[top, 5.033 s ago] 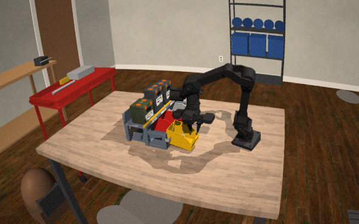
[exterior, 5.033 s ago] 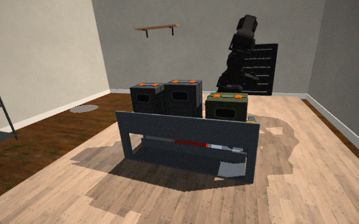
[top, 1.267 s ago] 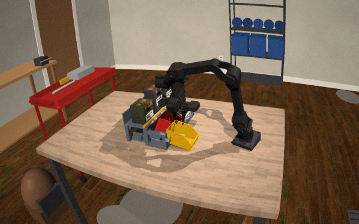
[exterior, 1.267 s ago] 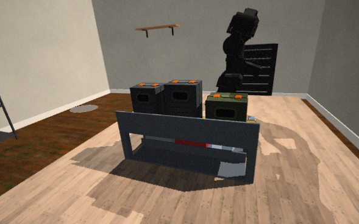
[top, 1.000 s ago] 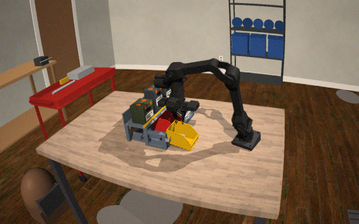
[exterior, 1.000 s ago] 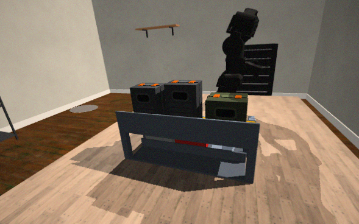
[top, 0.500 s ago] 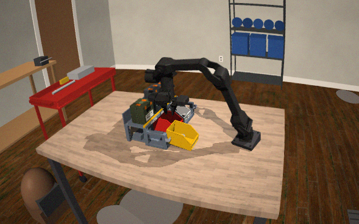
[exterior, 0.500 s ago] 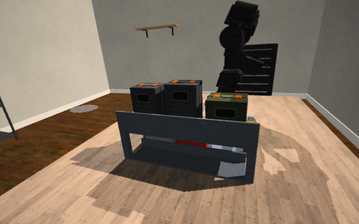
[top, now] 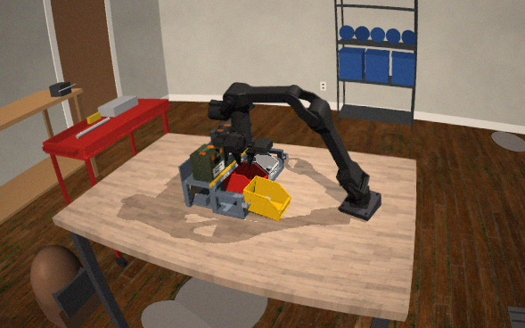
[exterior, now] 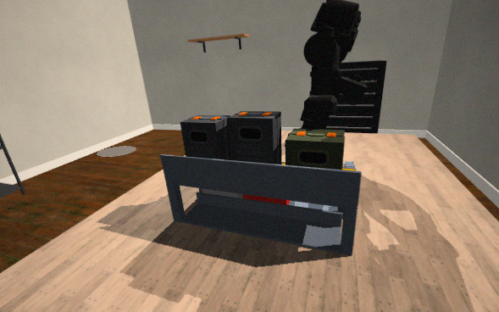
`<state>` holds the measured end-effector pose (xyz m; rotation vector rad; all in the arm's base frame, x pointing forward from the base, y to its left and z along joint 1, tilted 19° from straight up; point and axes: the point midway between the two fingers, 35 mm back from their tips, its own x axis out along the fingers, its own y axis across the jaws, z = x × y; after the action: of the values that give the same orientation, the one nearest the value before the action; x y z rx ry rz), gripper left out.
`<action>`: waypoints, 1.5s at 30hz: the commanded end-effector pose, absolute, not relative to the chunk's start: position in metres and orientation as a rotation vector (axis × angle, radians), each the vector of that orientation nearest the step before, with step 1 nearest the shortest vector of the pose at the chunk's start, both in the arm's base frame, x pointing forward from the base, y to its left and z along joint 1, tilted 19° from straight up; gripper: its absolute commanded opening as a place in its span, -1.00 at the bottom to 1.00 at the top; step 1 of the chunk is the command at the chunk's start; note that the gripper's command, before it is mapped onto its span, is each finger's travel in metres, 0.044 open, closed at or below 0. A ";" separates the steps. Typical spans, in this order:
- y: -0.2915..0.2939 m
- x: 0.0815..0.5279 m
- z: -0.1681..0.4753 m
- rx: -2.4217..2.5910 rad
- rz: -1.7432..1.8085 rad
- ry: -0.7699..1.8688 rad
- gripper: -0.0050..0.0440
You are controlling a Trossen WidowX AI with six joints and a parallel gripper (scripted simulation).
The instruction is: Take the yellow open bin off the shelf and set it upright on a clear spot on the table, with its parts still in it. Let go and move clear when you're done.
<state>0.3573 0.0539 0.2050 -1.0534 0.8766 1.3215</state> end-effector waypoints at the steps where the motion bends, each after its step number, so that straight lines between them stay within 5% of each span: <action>1: 0.054 0.359 0.210 -1.061 1.314 0.863 -0.18; 45: 0.055 0.344 0.204 -1.061 1.314 0.863 -0.18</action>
<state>0.3454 0.0549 0.1973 -1.0513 0.8806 1.3287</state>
